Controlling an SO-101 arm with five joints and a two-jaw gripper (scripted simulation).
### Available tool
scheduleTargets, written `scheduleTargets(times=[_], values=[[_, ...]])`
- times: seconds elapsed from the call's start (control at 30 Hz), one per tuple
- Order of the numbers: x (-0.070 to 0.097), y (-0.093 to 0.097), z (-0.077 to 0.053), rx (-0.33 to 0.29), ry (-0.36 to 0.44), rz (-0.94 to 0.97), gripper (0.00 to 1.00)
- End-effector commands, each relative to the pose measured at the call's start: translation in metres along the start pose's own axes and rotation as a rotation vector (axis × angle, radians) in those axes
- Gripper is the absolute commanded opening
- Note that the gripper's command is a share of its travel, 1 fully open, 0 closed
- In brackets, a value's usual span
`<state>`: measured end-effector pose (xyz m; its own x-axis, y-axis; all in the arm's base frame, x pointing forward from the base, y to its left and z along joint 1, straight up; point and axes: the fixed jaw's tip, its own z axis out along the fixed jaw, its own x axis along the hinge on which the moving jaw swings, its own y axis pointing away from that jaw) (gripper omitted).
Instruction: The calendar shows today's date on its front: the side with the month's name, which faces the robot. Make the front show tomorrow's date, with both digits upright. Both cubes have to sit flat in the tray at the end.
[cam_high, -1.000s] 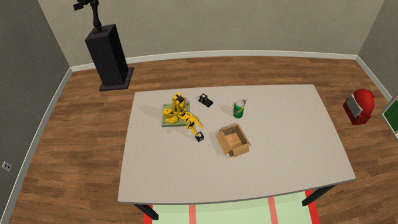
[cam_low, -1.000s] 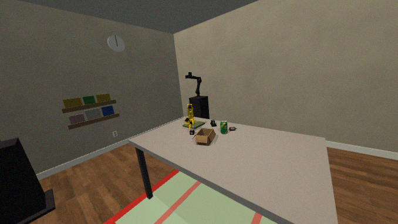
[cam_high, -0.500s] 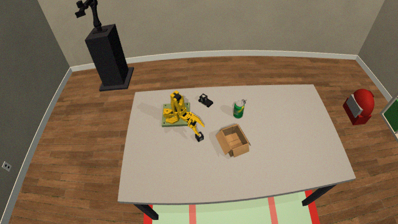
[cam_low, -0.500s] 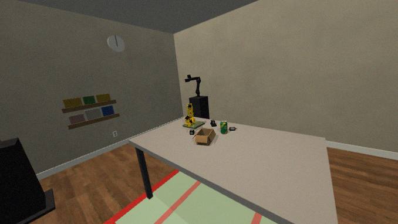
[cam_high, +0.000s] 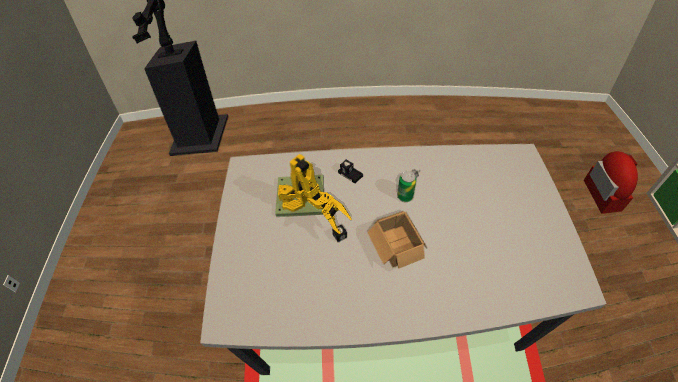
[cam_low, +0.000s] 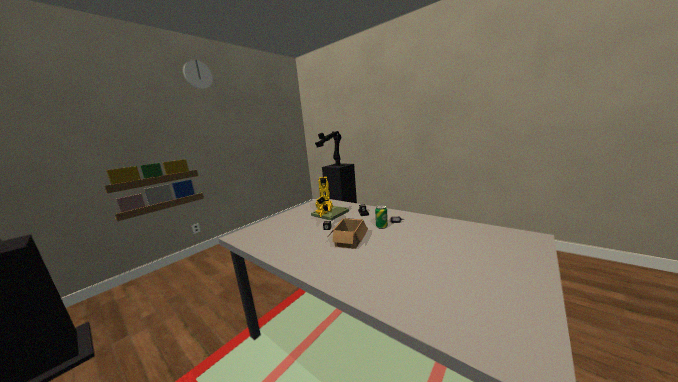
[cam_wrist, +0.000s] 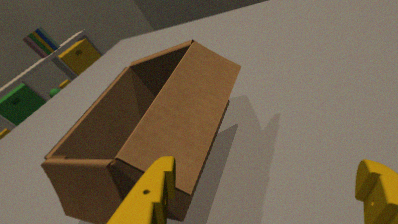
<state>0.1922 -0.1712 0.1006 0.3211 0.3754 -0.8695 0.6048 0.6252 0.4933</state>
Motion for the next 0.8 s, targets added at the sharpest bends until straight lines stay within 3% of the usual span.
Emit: scheduleTargets(times=[0.0,0.77], values=[[0.000,-0.003,0.010,0.036,0.059,-0.195,0.35],[0.010,-0.010,0.020,0.035,0.166,-0.588,0.35]])
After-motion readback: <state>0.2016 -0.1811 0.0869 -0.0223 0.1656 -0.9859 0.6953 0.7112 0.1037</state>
